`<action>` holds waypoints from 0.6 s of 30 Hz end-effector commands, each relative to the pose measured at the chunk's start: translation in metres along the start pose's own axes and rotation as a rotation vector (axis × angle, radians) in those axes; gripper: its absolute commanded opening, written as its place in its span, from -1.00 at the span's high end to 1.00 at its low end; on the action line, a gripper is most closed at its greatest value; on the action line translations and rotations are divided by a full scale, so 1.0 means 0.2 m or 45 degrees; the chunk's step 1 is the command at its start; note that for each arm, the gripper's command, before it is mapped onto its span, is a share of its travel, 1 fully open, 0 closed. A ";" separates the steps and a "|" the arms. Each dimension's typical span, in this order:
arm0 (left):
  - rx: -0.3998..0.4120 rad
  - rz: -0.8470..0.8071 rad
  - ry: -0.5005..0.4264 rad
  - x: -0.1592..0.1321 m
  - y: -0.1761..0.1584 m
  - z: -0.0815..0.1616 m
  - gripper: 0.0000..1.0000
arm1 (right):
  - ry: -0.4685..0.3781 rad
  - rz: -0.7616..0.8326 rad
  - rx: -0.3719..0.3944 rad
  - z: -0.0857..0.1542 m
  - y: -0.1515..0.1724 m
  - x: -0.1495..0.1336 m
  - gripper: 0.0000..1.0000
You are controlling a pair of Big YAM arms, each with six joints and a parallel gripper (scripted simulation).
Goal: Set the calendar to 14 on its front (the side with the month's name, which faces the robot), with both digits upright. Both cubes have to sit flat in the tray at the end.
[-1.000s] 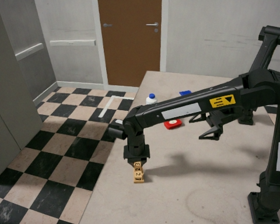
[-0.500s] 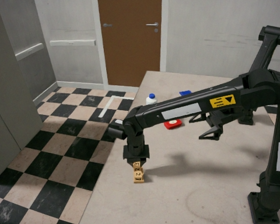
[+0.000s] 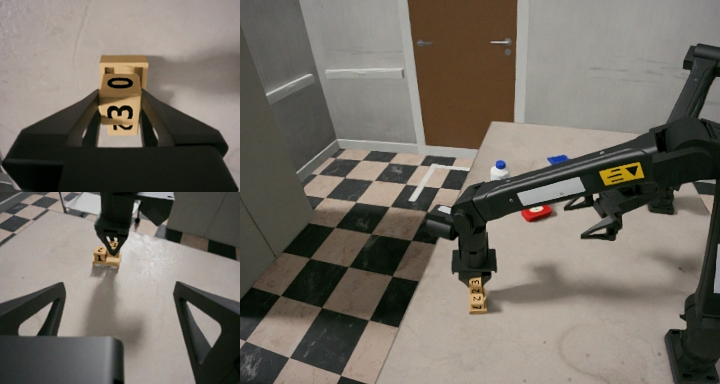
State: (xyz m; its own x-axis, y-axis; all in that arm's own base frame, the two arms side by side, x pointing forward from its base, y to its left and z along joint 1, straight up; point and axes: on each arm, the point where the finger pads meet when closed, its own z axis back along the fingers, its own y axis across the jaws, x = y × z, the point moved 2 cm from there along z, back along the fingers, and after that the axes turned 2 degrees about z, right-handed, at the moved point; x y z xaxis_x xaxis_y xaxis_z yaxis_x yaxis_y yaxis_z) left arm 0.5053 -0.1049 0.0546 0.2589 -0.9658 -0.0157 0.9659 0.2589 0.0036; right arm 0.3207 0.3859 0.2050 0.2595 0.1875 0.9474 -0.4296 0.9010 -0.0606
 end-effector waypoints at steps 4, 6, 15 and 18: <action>0.003 0.019 -0.001 0.03 0.06 0.03 0.51 | -0.037 -0.043 0.004 -0.01 0.02 0.10 -1.00; -0.012 0.021 0.007 0.01 0.02 -0.01 0.51 | -0.037 -0.043 0.004 -0.01 0.02 0.10 -1.00; 0.004 0.021 0.000 0.00 -0.01 -0.07 0.51 | -0.037 -0.043 0.004 -0.01 0.02 0.10 -1.00; 0.011 0.027 -0.003 0.02 0.03 -0.13 0.51 | -0.037 -0.043 0.004 -0.01 0.02 0.10 -1.00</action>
State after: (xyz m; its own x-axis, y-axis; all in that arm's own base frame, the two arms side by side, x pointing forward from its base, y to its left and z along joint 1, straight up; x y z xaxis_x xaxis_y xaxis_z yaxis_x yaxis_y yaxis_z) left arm 0.5020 -0.1042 0.0367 0.2662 -0.9637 -0.0225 0.9638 0.2664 -0.0095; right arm 0.3207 0.3859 0.2050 0.2595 0.1875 0.9474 -0.4296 0.9010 -0.0606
